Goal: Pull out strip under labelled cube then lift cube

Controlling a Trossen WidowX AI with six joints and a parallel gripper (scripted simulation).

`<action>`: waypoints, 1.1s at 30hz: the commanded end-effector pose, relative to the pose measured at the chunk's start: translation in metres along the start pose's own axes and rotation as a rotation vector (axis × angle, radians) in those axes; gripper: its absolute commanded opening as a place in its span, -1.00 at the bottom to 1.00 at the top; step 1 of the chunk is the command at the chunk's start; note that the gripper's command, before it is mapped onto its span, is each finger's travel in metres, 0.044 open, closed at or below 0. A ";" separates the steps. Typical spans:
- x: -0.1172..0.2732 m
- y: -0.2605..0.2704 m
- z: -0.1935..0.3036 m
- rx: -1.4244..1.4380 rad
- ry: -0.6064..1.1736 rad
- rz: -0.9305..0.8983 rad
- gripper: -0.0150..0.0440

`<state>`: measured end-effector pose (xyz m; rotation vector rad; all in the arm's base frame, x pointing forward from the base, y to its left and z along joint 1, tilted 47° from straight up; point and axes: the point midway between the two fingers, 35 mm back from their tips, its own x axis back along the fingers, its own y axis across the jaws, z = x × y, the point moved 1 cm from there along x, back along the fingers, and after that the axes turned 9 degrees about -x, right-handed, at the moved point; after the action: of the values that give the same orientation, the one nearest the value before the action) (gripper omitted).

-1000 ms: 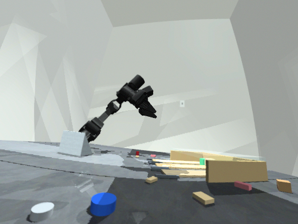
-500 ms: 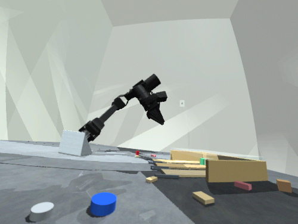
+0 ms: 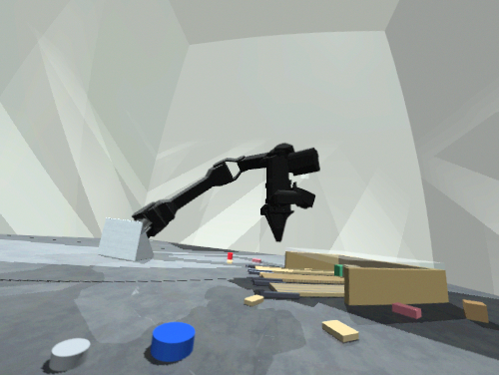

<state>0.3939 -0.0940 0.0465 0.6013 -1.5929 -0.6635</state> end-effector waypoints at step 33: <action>-0.052 0.001 0.003 0.020 0.064 -0.009 -0.49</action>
<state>0.3975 -0.0595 0.0129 0.6411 -1.5406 -0.6213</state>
